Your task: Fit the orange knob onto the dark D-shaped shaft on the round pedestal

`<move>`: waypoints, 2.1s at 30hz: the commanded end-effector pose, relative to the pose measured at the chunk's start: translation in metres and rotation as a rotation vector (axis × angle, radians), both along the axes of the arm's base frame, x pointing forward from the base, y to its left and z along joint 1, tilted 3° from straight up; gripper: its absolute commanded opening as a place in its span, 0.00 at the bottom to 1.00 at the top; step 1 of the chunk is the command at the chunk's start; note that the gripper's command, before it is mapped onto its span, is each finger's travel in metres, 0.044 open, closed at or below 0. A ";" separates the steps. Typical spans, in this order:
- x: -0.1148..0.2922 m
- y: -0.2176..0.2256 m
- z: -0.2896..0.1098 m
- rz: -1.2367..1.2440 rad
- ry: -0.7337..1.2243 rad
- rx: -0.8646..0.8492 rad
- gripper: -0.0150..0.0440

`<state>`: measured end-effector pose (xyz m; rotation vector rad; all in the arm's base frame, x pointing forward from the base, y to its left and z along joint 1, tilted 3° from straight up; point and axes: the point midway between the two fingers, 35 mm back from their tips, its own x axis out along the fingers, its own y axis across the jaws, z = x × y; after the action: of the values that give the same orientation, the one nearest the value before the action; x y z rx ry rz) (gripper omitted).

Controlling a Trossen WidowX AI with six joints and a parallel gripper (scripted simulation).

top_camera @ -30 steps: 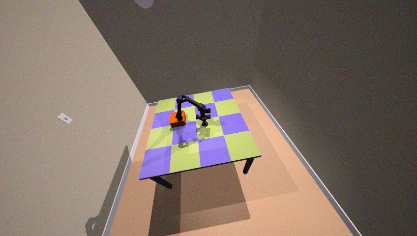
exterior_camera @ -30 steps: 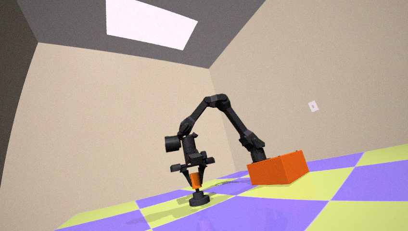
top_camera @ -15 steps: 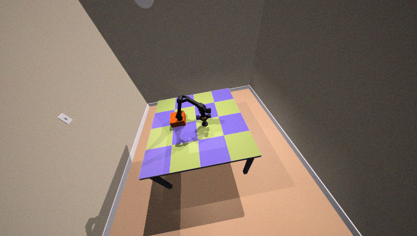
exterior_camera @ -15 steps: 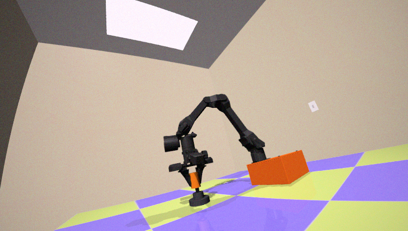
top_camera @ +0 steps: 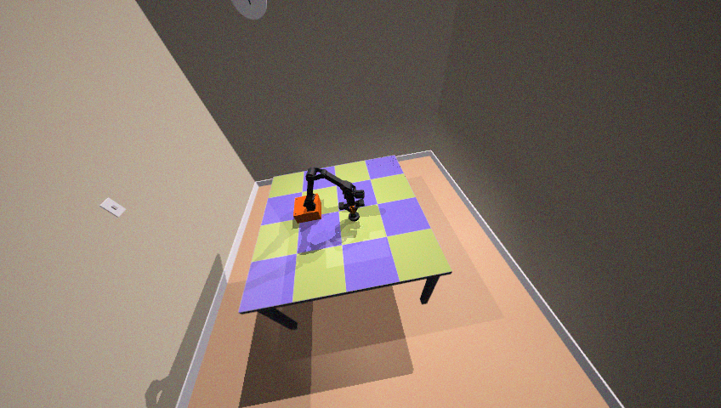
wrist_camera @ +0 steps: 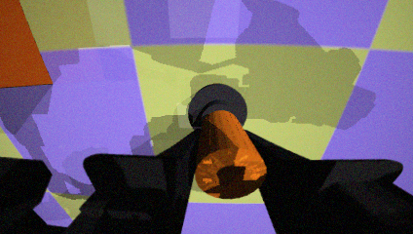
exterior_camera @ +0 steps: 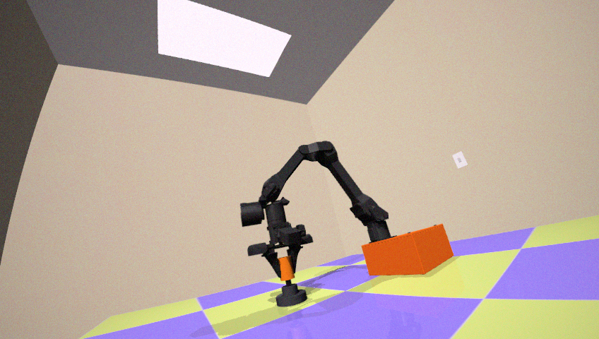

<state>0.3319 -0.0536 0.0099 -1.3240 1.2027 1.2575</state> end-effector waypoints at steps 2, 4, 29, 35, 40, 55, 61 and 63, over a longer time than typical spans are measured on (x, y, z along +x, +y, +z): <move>0.001 0.000 0.000 0.005 -0.006 -0.004 0.25; 0.001 -0.001 -0.001 0.005 -0.006 -0.004 0.25; 0.002 -0.001 0.004 0.214 0.006 -0.005 0.25; 0.002 0.000 0.001 0.214 0.006 -0.005 0.25; 0.001 0.000 -0.001 0.214 0.006 -0.005 0.25; 0.001 -0.001 0.002 0.214 0.006 -0.005 0.25; 0.001 -0.001 0.004 0.240 0.007 -0.005 0.25; 0.002 -0.001 0.005 0.300 0.011 -0.005 0.25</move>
<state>0.3319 -0.0537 0.0116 -1.5019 1.0714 1.4406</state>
